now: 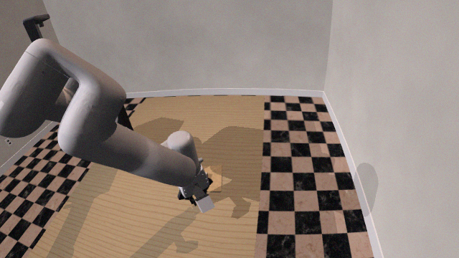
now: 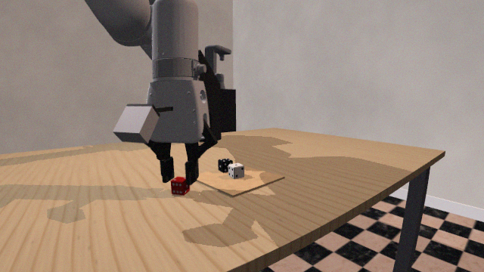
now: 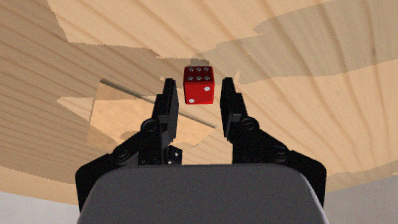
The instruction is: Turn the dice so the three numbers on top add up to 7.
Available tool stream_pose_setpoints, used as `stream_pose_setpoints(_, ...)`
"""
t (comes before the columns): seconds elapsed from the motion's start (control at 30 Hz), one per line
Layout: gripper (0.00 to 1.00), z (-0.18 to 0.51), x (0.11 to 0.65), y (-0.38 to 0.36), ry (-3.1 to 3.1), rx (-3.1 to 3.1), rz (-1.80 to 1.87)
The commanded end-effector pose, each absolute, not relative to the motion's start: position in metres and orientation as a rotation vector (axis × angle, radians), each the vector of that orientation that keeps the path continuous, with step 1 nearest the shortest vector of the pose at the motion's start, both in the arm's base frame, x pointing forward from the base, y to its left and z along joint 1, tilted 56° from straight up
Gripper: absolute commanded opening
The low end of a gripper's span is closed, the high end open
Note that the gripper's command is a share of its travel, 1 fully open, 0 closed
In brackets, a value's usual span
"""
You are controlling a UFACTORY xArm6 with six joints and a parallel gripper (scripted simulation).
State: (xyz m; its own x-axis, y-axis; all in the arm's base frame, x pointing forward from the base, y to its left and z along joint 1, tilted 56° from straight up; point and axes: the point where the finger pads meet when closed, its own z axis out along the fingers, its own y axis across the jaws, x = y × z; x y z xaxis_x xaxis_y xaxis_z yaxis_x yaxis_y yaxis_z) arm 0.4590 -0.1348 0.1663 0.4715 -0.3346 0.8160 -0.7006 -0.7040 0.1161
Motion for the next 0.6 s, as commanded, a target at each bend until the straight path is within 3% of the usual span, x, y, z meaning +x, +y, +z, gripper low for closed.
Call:
stream_pose_setpoints(0.0, 0.42, 0.1641, 0.4622, -0.1374, -0.862, 2.285, 1.129)
stream_pose_setpoints(0.57, 0.42, 0.1568, 0.4691, -0.1455, -0.862, 2.285, 1.129)
